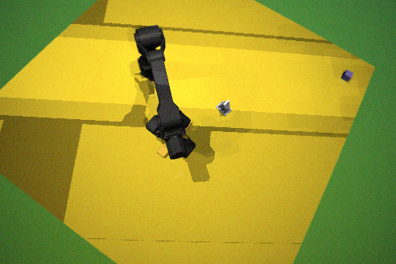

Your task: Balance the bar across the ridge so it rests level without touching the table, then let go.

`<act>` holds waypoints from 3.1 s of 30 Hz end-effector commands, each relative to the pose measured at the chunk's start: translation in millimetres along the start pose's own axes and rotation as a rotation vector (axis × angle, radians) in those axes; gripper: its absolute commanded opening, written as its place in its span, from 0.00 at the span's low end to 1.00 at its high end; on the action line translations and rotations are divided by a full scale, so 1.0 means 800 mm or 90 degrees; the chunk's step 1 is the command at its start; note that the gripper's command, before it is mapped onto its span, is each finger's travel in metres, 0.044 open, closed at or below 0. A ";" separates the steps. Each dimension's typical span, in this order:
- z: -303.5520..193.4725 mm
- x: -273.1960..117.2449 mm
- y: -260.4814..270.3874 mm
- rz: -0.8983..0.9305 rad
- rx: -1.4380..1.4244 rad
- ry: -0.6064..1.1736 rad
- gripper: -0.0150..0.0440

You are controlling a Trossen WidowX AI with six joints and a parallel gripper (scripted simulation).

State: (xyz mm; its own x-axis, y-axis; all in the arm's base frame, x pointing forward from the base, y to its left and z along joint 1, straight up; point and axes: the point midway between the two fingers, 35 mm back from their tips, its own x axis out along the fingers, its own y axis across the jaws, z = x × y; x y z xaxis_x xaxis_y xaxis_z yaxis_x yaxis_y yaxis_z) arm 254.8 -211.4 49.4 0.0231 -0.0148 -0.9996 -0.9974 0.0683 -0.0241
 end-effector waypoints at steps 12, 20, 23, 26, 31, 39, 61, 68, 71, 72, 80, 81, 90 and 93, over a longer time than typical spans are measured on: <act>0.000 0.000 0.000 0.000 0.000 0.000 0.47; -0.001 -0.007 -0.001 0.000 0.000 0.000 0.25; -0.002 -0.017 -0.003 0.000 0.000 0.000 0.25; -0.003 -0.026 -0.004 0.000 0.001 0.001 0.25; -0.004 -0.042 -0.005 0.000 0.001 0.001 0.25; -0.005 -0.067 -0.006 0.000 0.002 0.001 0.25; -0.001 -0.137 -0.001 0.000 0.004 0.002 0.25; 0.012 -0.139 -0.011 0.000 -0.045 0.002 0.25; 0.024 -0.139 -0.019 0.000 -0.087 0.001 0.25; 0.027 -0.139 -0.022 -0.001 -0.102 0.001 0.25; 0.059 -0.140 -0.043 -0.002 -0.214 0.000 0.25; 0.063 -0.140 -0.046 -0.002 -0.227 0.000 0.25; 0.100 -0.140 -0.067 -0.003 -0.350 -0.001 0.25; 0.112 -0.141 -0.073 -0.004 -0.390 -0.002 0.25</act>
State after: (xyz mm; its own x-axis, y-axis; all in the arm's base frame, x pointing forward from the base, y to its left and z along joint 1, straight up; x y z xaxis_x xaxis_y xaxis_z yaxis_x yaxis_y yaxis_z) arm 309.7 -133.7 159.6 0.0229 -0.0074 -0.9997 -0.8903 -0.4551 -0.0170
